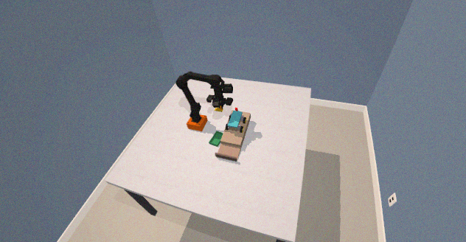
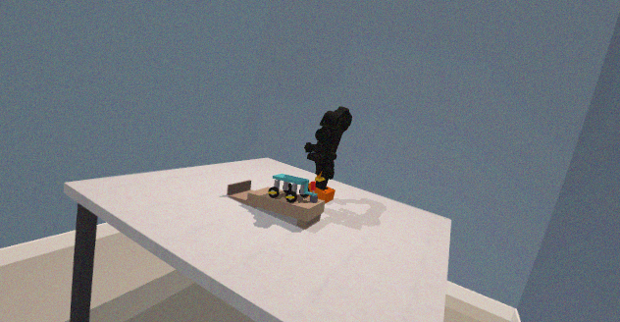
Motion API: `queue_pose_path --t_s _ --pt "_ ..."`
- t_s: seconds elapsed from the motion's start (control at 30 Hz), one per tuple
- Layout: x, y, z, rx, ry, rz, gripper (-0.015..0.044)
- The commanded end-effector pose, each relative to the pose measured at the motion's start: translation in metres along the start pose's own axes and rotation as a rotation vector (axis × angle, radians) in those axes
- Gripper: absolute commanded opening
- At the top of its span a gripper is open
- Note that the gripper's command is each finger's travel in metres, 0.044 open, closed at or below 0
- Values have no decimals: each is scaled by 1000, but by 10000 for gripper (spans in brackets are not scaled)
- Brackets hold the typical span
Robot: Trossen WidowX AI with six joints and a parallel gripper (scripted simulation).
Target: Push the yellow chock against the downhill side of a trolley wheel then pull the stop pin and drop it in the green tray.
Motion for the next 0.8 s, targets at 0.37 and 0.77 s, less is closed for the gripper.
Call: queue_pose_path --t_s 0.37,0.77 --pt "2 -47 21 -3 -2 -11 0" --pt "6 -88 37 -3 -3 -15 0"
Point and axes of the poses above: the point midway between the two fingers, 35 mm back from their tips, its own x axis out along the fingers, its own z axis across the jaws, y = z × x, the point moved 2 cm from there along -x, back along the fingers, and after that the axes turned 12 degrees about x, right-handed, at the moved point
